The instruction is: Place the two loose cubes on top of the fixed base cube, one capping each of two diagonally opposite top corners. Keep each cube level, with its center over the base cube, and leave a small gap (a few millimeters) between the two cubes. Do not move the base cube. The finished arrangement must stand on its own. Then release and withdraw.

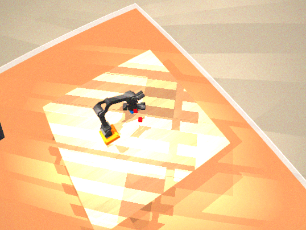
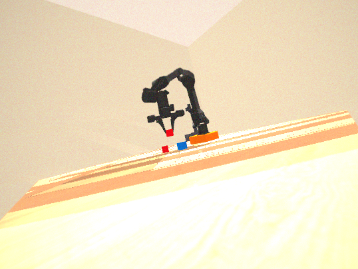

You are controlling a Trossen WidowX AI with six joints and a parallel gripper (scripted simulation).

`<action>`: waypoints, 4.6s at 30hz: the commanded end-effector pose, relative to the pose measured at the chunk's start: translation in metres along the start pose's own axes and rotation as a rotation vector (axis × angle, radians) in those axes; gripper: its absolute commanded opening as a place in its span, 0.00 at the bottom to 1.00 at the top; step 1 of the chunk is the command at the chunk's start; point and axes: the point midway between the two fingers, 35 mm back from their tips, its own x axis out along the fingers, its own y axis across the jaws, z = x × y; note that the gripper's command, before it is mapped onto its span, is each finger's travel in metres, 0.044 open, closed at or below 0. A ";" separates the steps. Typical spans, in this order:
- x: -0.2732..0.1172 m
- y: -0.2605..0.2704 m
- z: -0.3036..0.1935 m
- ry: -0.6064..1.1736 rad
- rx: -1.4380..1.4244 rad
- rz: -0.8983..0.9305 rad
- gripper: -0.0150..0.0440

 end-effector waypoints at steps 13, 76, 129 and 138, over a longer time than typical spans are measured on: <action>0.010 0.033 0.041 -0.001 0.001 0.008 0.43; 0.040 0.043 0.052 -0.002 0.003 0.011 0.60; -0.031 -0.036 -0.057 0.009 0.073 0.003 0.70; 0.019 -0.037 -0.057 0.008 0.073 0.004 0.70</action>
